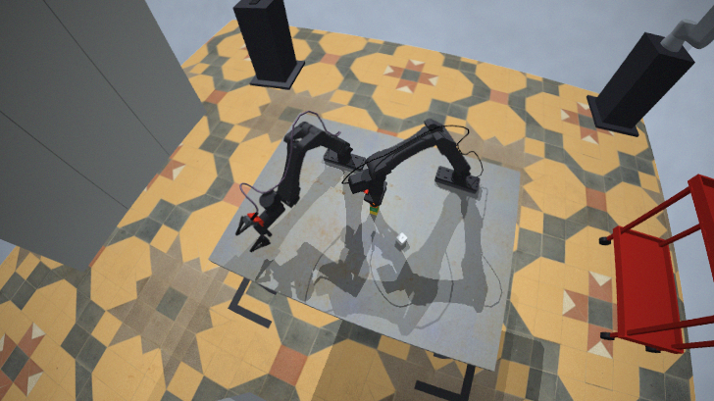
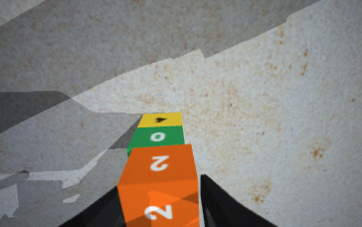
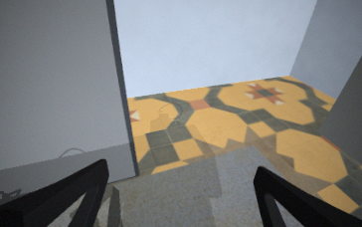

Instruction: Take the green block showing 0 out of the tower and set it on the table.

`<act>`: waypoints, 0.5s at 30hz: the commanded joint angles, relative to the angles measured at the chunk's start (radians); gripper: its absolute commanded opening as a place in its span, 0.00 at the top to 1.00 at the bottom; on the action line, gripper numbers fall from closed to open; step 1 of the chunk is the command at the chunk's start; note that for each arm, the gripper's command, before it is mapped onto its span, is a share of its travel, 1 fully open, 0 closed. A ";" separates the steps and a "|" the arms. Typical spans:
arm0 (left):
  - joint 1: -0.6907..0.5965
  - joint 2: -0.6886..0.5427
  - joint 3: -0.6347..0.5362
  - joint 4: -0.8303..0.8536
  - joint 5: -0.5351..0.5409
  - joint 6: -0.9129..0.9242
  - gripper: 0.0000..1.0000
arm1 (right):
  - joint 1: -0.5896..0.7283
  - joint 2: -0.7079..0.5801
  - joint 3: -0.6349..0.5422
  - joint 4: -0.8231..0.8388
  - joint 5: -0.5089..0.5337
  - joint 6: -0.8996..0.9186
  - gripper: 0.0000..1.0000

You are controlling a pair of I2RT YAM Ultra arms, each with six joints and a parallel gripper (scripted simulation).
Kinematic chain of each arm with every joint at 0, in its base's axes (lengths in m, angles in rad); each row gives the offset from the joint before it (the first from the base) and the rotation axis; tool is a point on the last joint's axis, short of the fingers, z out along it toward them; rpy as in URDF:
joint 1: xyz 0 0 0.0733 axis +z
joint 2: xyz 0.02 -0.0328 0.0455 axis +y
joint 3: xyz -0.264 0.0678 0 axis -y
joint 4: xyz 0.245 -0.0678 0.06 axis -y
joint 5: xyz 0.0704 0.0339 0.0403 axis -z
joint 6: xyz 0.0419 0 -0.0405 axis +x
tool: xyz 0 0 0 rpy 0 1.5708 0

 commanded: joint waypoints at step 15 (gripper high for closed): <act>0.001 -0.006 0.001 0.004 0.009 0.000 1.00 | 0.000 -0.008 0.005 0.005 0.000 0.000 0.00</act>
